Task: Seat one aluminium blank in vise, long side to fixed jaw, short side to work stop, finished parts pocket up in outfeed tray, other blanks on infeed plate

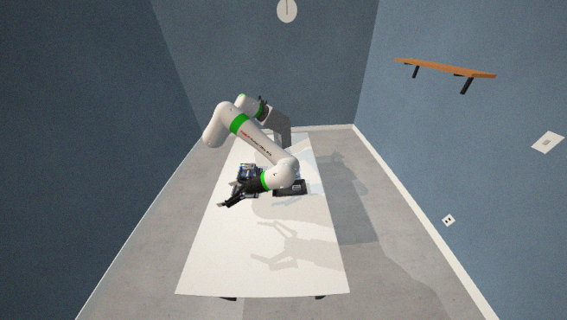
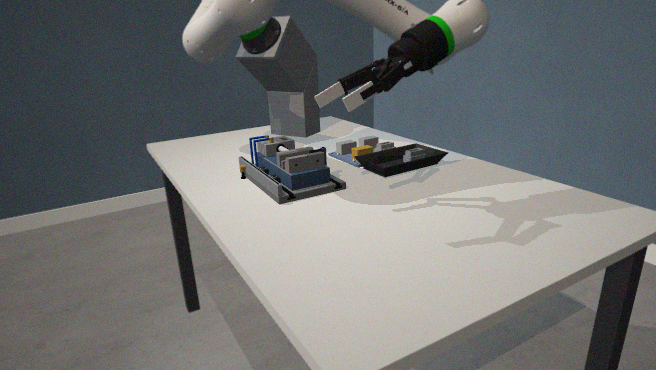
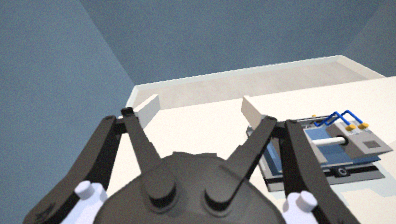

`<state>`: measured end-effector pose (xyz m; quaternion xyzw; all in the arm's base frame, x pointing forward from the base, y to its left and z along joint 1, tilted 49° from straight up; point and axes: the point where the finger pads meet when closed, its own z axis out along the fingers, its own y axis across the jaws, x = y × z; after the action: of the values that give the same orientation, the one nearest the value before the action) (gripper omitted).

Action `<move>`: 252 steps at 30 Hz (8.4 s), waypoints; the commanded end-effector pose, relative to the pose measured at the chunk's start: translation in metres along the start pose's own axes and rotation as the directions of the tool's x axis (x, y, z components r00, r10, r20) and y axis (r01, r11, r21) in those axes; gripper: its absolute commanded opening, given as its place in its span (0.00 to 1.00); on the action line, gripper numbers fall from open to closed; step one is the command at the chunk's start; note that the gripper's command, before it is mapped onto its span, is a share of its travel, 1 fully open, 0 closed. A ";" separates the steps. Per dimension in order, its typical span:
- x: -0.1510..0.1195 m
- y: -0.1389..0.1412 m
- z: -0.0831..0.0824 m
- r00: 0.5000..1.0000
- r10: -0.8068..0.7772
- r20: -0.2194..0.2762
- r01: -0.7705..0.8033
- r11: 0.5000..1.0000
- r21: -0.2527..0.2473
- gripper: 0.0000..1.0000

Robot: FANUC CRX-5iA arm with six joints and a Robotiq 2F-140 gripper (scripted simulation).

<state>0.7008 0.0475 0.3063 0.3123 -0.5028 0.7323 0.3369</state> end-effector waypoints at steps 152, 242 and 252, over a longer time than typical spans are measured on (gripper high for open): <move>-0.196 0.423 -0.300 0.398 -0.112 0.911 0.136 0.989 0.062 0.00; -0.170 0.420 -0.312 0.398 -0.112 0.911 0.136 0.989 0.062 0.00; -0.151 0.418 -0.320 0.398 -0.112 0.911 0.136 0.989 0.062 0.00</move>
<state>0.4141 0.2102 -0.1309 0.6927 -0.5883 0.4119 0.0662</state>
